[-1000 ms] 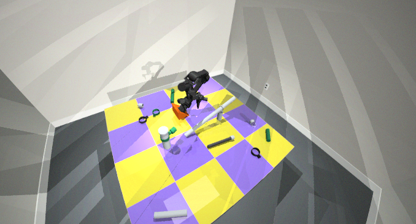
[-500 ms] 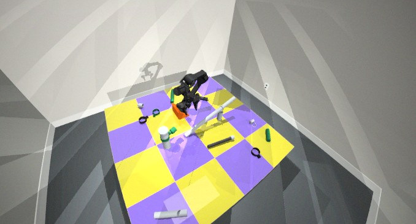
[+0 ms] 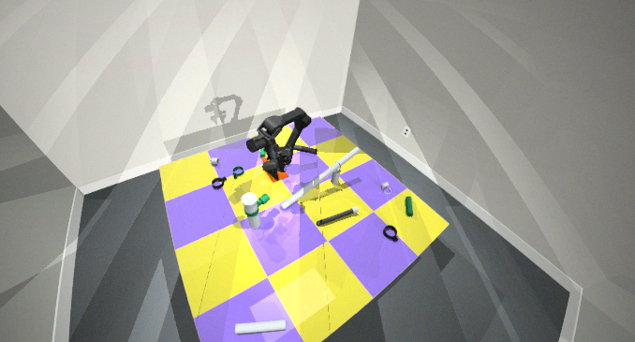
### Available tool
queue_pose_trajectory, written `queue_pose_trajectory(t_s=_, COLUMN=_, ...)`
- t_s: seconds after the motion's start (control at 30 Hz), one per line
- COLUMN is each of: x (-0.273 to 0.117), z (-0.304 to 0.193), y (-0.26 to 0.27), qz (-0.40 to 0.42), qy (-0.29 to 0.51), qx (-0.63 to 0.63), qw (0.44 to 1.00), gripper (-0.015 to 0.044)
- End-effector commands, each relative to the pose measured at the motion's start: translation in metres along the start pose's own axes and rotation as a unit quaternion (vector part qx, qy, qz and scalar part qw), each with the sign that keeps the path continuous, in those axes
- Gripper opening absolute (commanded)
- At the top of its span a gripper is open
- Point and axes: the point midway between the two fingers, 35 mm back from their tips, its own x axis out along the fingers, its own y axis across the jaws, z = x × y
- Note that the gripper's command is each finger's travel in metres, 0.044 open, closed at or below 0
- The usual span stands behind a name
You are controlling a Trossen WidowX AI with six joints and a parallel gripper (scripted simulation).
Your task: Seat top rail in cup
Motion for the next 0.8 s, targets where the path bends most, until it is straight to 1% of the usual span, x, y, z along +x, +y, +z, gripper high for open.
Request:
queue_pose_trajectory(t_s=0.0, x=0.004, z=-0.064, y=-0.022, qz=0.016, qy=-0.027, qx=-0.308, qw=0.951, gripper=0.044)
queue_pose_trajectory(t_s=0.23, x=0.007, z=-0.09, y=-0.028, qz=0.013, qy=-0.042, qx=-0.428, qw=0.903, gripper=0.044)
queue_pose_trajectory(t_s=0.77, x=0.007, z=-0.09, y=-0.028, qz=0.013, qy=-0.042, qx=-0.428, qw=0.903, gripper=0.044)
